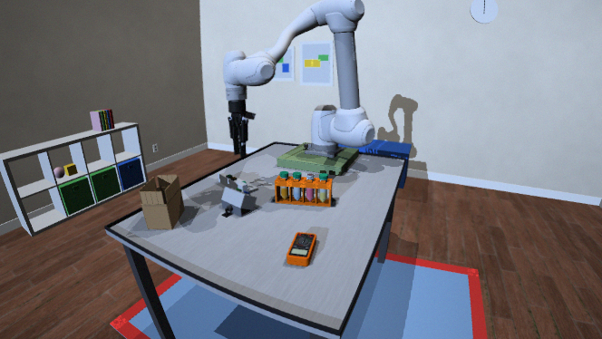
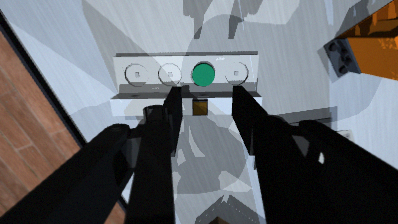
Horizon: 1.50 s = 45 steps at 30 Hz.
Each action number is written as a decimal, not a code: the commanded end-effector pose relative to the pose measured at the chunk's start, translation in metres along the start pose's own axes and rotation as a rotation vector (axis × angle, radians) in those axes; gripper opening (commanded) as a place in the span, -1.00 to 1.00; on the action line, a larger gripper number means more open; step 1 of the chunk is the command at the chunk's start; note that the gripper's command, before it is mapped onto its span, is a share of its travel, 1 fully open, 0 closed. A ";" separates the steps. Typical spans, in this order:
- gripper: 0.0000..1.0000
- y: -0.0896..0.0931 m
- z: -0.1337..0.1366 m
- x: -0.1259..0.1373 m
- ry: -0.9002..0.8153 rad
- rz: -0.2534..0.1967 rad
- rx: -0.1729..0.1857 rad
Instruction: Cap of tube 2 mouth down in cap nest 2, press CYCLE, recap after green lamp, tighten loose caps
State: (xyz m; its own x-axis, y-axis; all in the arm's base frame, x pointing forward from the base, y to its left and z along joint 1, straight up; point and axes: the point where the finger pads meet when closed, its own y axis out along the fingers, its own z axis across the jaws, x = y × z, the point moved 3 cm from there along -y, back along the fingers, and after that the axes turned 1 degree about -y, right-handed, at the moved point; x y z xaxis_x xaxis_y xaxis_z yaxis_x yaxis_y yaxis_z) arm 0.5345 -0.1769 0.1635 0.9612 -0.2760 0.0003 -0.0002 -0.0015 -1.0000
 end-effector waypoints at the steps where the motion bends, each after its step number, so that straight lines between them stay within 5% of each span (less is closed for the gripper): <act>1: -0.27 -0.003 0.000 0.000 0.000 -0.001 0.001; 6: -0.27 -0.003 0.000 0.000 0.000 -0.001 0.001; 7: -0.80 -0.002 0.009 0.006 0.086 0.001 0.003; 29: -0.80 0.032 0.126 0.072 1.432 -0.002 -0.001; 38: -0.80 0.049 0.187 0.106 1.432 -0.003 0.000; 45: -0.80 0.050 0.193 0.109 1.434 -0.001 0.001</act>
State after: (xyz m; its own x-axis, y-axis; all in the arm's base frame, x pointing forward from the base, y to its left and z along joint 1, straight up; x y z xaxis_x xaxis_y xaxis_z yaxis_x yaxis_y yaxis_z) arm 0.6867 -0.0242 0.1124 -0.1402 -0.9901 -0.0003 -0.0003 0.0003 -1.0000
